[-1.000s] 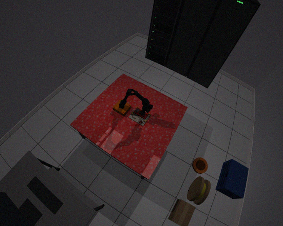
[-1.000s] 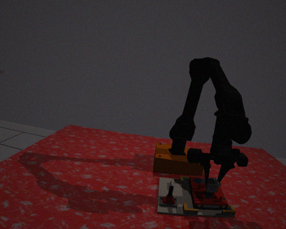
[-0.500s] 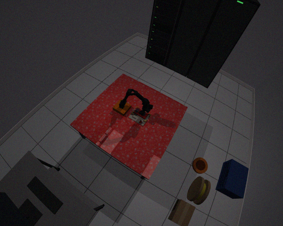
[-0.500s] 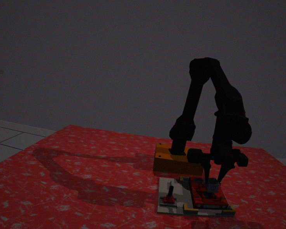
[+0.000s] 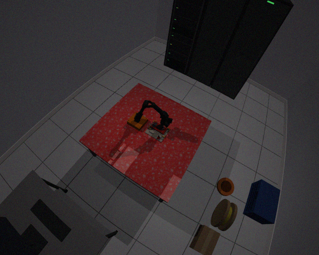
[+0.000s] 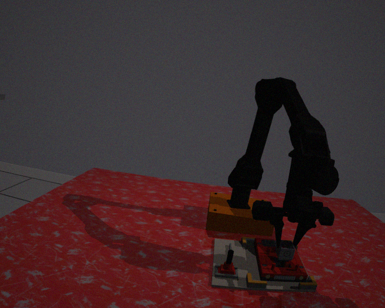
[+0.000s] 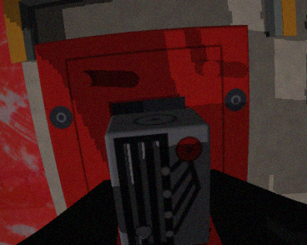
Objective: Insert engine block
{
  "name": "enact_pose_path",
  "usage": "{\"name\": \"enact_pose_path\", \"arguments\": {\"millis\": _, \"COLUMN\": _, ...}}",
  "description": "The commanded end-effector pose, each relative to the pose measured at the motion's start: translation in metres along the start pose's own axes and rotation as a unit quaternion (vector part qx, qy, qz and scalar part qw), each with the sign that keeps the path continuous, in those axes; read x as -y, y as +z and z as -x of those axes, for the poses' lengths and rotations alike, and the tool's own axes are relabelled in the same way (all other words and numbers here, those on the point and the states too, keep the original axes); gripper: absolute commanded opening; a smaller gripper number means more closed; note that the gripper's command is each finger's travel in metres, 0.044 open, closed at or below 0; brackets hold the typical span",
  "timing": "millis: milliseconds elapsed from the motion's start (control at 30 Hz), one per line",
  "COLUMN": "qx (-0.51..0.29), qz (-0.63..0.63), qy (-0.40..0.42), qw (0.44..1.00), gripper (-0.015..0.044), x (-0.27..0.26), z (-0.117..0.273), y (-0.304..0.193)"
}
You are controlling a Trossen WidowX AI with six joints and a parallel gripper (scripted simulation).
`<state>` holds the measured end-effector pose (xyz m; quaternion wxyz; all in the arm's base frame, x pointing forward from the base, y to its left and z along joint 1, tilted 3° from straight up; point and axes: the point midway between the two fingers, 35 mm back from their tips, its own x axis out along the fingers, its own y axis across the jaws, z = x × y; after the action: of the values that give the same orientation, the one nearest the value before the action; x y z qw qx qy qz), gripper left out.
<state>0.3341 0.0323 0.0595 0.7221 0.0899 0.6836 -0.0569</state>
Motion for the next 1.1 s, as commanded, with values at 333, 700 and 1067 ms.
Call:
{"name": "enact_pose_path", "arguments": {"millis": 333, "qx": 0.001, "qz": 0.008, "qy": -0.002, "qw": 1.000, "gripper": 0.0158, "x": 0.0006, "z": -0.0046, "y": 0.0007}}
{"name": "enact_pose_path", "arguments": {"millis": 700, "qx": 0.001, "qz": 0.003, "qy": -0.002, "qw": 1.000, "gripper": 0.0158, "x": 0.0006, "z": -0.0077, "y": 0.0007}}
{"name": "enact_pose_path", "arguments": {"millis": 1067, "qx": 0.001, "qz": 0.004, "qy": -0.002, "qw": 1.000, "gripper": 0.0158, "x": 0.0006, "z": -0.0108, "y": 0.0007}}
